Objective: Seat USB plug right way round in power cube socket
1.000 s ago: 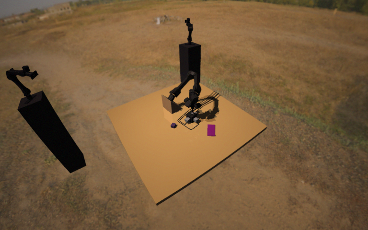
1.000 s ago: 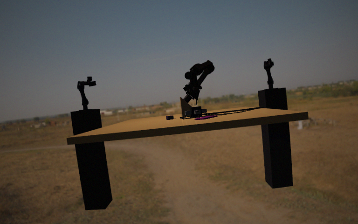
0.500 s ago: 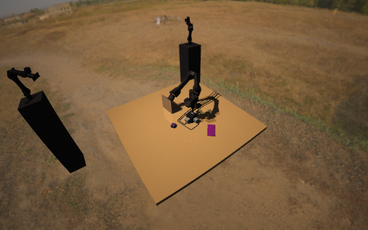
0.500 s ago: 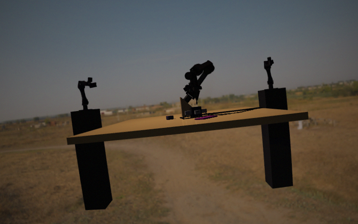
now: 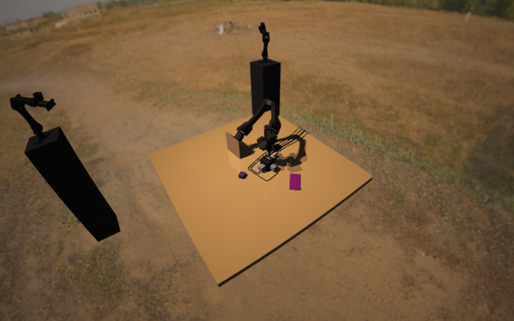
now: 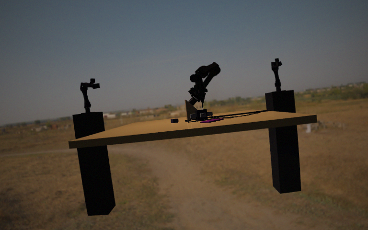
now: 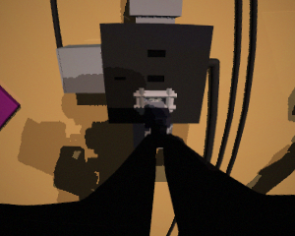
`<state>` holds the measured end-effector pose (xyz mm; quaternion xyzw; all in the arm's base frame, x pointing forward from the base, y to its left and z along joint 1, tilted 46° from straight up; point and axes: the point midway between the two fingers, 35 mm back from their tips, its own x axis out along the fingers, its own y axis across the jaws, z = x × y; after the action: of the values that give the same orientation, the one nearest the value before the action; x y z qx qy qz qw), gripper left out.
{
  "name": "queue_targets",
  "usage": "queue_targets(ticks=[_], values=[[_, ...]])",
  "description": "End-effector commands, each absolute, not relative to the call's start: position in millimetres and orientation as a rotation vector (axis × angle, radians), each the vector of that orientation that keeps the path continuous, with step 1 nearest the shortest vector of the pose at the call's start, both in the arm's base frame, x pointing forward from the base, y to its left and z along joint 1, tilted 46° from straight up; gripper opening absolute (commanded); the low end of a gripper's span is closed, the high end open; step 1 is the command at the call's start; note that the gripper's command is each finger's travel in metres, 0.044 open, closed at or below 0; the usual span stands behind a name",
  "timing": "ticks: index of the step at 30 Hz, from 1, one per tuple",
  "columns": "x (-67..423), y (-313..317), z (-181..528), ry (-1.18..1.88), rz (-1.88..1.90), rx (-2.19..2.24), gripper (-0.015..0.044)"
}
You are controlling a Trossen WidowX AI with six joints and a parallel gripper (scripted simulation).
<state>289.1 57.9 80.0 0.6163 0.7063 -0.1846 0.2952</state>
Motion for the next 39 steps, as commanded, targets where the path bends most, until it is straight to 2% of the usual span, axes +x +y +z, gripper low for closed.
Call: queue_targets(ticks=[1,39], values=[[288.7,59.7,79.6,1.885,-0.493,1.648,0.0000],[288.4,63.1,76.6,1.887,-0.493,1.649,0.0000]])
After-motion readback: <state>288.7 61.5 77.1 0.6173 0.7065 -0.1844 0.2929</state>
